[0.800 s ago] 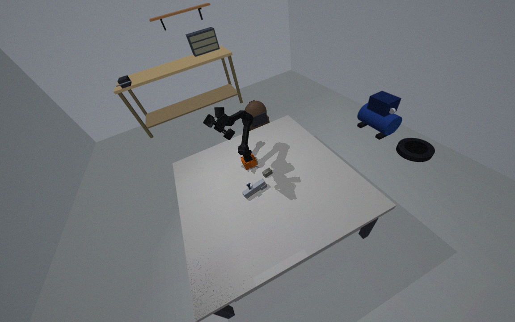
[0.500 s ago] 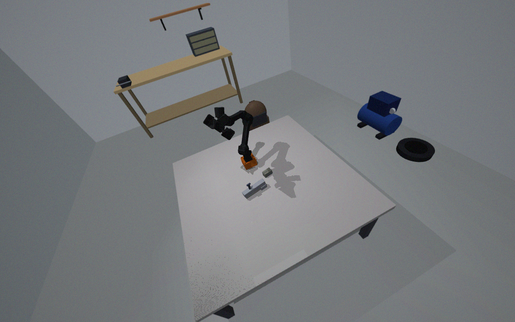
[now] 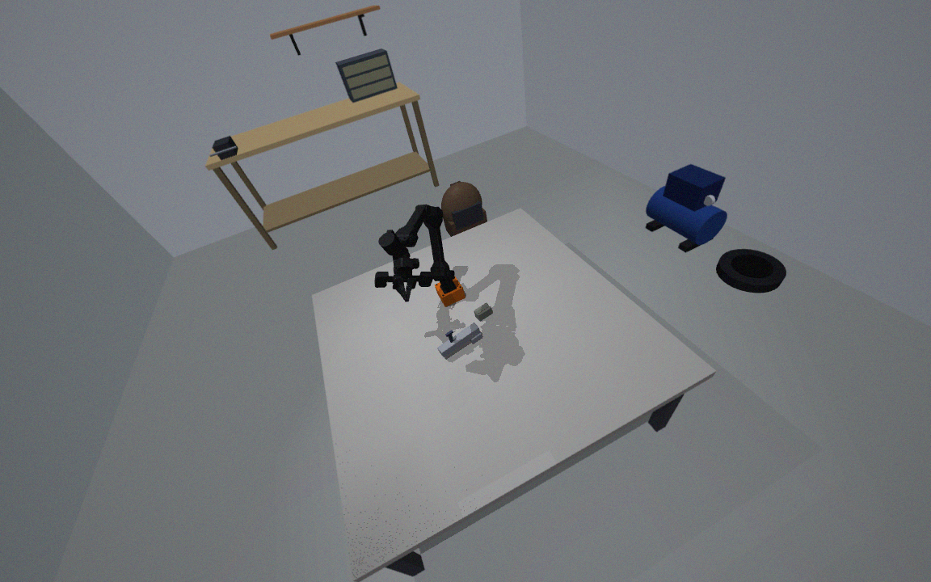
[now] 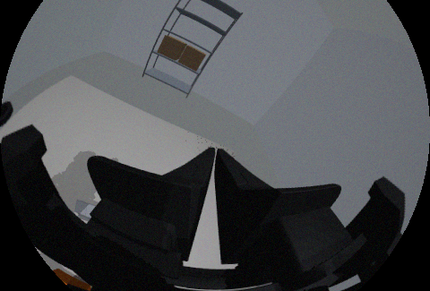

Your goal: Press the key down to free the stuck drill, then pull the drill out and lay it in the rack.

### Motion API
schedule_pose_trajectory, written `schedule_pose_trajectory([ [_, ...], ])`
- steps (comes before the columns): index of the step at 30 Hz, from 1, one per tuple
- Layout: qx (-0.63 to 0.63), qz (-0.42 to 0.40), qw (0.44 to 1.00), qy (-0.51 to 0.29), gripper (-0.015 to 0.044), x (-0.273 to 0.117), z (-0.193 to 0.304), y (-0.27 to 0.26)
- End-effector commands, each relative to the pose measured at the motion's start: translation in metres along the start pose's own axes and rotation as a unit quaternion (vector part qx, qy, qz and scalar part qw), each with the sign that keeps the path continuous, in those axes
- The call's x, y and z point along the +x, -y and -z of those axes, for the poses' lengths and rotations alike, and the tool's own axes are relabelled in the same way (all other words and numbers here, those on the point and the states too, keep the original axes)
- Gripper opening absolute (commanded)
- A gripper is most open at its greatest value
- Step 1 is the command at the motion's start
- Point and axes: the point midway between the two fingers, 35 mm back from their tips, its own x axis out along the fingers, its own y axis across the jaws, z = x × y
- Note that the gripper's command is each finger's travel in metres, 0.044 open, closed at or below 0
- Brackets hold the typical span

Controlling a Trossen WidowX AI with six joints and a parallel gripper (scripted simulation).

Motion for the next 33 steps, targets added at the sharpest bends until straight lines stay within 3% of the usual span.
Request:
schedule_pose_trajectory([
  [1, 0.049, -0.071, 0.988, -0.129, 0.0, 0.038, 0.049, -0.04],
  [7, 0.066, -0.162, 0.933, -0.316, 0.0, 0.059, 0.115, -0.106],
  [15, 0.01, -0.249, 0.803, -0.541, 0.0, 0.039, 0.182, -0.177],
  [33, 0.008, -0.251, 0.8, -0.546, 0.0, 0.041, 0.192, -0.183],
])
